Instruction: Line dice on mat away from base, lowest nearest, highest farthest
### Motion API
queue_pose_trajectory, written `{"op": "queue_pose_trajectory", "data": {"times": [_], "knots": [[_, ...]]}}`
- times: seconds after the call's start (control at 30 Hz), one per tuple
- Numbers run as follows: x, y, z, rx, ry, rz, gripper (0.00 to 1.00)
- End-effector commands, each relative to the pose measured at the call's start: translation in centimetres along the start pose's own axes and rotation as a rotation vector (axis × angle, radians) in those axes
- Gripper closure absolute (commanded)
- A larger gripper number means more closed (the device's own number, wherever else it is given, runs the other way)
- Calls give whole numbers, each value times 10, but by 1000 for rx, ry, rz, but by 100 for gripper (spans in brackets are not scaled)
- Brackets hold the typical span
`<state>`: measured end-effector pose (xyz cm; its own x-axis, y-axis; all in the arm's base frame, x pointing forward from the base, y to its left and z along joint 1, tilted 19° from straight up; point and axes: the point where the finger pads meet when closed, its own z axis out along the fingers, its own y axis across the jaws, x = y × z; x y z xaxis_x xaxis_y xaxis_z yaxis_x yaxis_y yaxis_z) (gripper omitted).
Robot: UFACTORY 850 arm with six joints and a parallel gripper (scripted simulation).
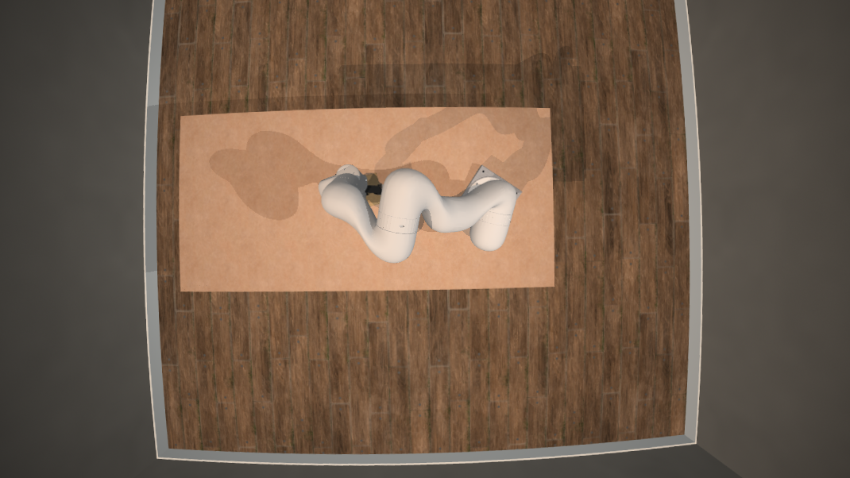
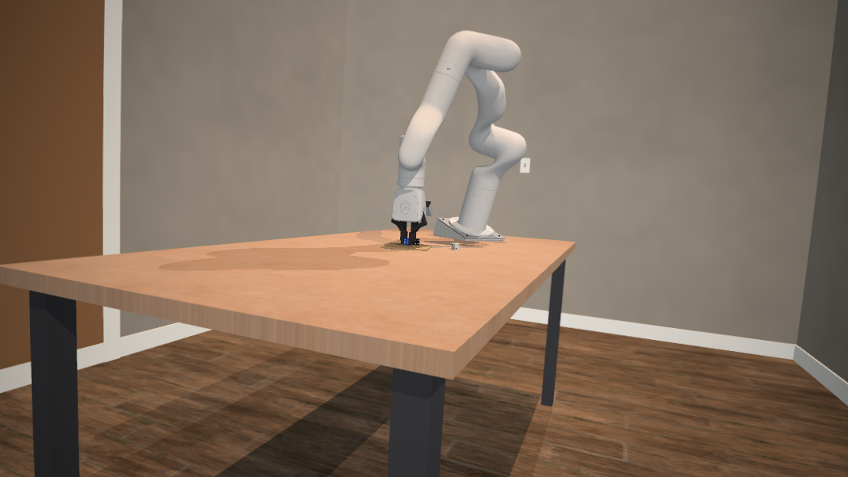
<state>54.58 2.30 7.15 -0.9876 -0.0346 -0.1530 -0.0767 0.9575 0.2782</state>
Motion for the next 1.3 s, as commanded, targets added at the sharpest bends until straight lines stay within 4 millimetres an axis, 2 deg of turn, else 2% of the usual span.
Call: {"op": "queue_pose_trajectory", "data": {"times": [0.0,1.27], "knots": [[-1,0,-1,0,-2,0,85],[-1,0,3,0,-2,0,85]]}}
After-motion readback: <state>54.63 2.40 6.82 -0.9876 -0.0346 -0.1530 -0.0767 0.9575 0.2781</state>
